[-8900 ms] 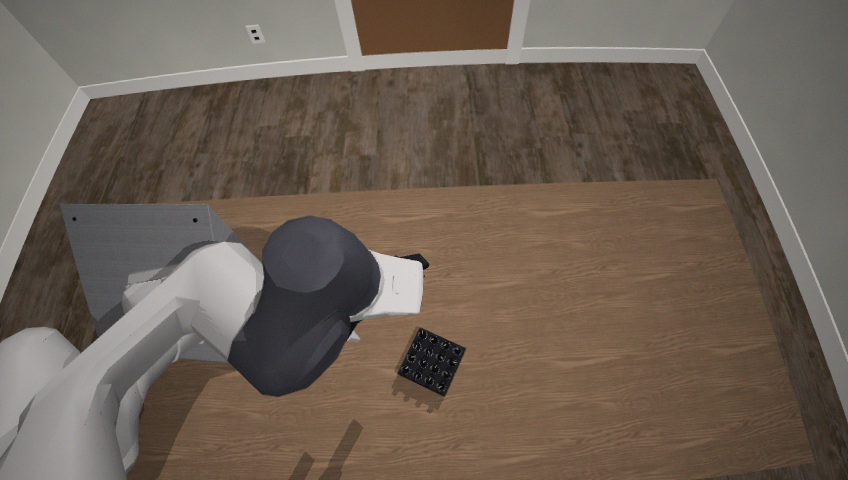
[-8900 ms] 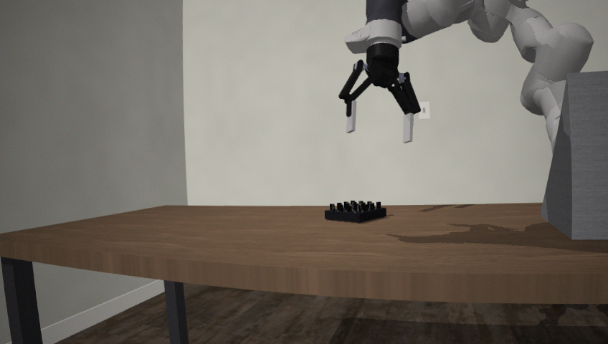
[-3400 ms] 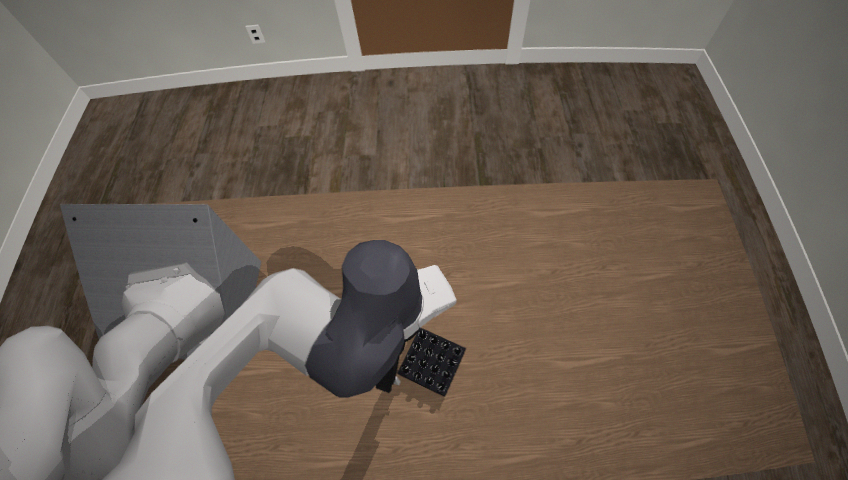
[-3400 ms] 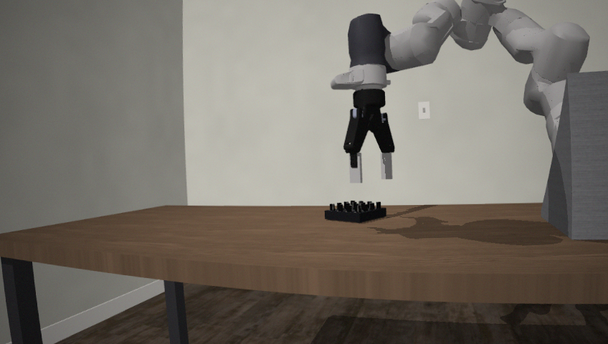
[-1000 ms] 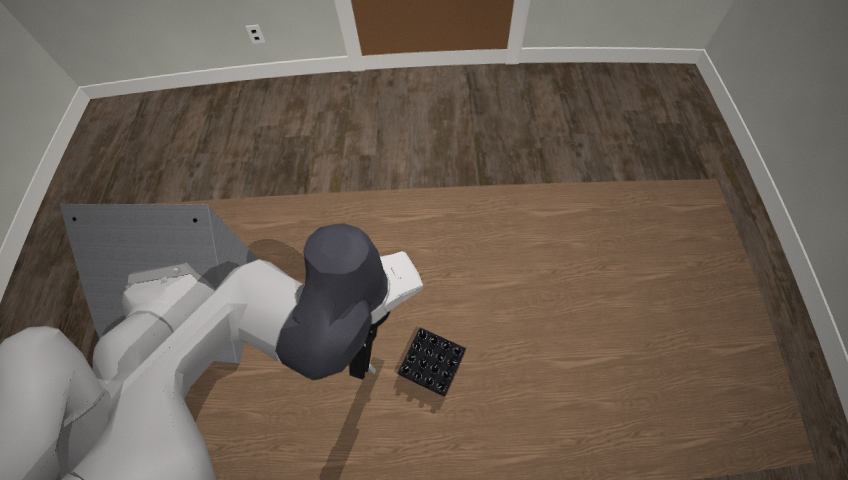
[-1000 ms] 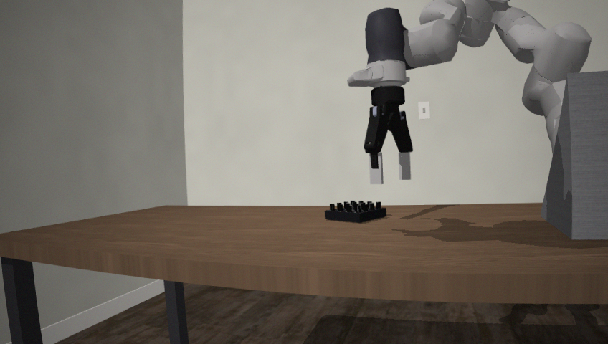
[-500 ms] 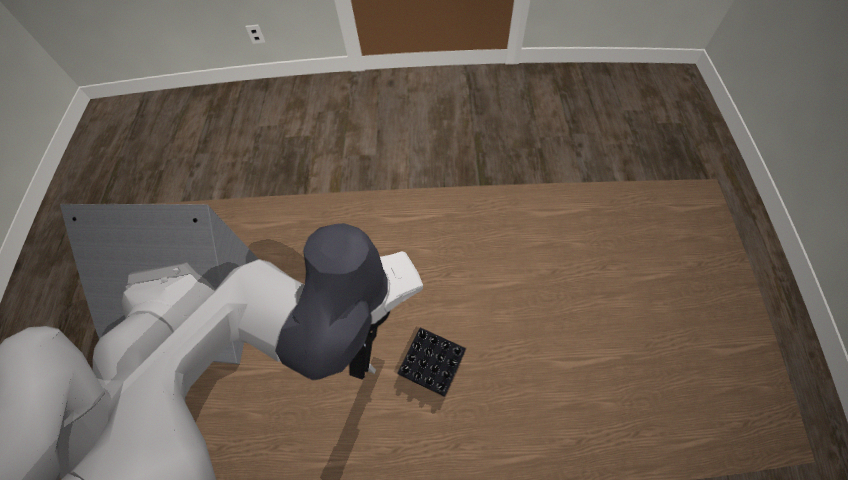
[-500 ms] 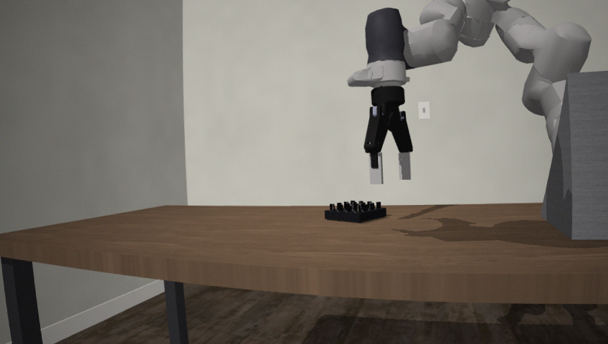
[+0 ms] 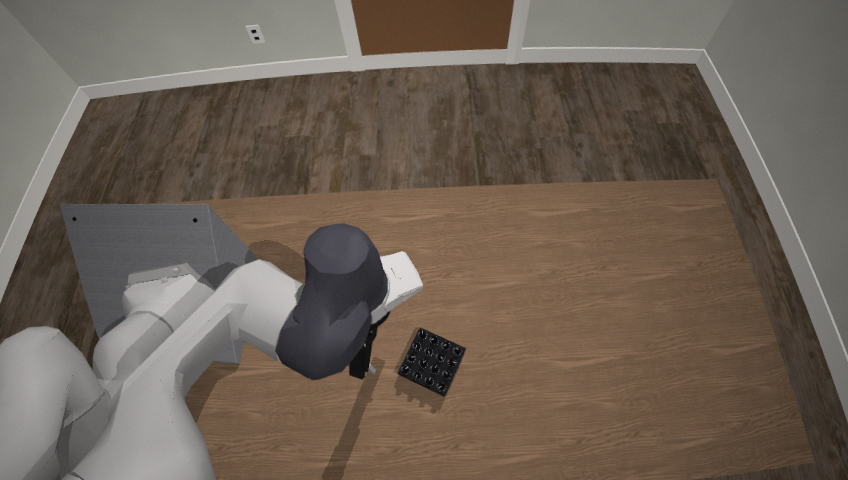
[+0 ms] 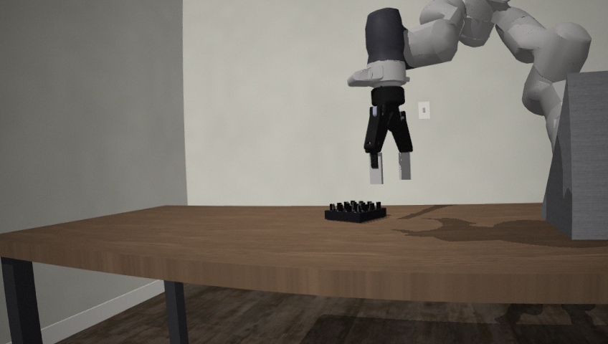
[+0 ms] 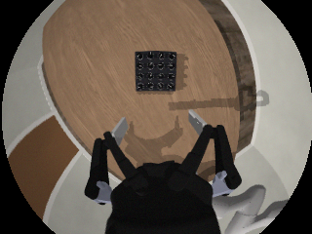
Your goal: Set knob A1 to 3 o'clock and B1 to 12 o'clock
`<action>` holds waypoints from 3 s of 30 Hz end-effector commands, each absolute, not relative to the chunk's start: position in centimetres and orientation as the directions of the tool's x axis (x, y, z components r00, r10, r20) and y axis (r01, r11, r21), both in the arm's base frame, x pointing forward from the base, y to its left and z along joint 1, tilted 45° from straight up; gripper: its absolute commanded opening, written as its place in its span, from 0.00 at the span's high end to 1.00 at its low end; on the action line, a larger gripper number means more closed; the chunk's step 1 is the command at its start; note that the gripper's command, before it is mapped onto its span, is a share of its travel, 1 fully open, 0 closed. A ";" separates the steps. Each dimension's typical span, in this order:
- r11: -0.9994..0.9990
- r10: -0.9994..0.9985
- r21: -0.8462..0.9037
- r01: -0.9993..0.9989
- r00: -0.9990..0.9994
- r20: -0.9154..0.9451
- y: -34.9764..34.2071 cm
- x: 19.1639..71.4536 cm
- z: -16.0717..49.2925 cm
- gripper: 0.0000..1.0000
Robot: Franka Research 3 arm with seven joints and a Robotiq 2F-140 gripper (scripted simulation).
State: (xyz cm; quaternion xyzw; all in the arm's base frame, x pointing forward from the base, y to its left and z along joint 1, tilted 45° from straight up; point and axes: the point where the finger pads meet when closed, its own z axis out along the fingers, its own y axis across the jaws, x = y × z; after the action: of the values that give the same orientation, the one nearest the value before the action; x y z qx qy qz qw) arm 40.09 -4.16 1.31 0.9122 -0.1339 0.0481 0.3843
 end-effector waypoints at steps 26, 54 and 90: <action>-0.670 -0.208 0.685 -0.285 0.958 0.196 -4.0 40.1 1.3 0.00; -0.652 -0.260 0.667 -0.360 0.933 0.249 -4.0 55.0 3.9 0.88; -0.652 -0.260 0.667 -0.360 0.933 0.249 -4.0 55.0 3.9 0.88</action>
State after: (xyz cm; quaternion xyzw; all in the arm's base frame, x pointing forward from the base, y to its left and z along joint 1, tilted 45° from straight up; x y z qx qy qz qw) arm 55.11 -4.02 4.01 0.9060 -0.1736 0.0689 0.3797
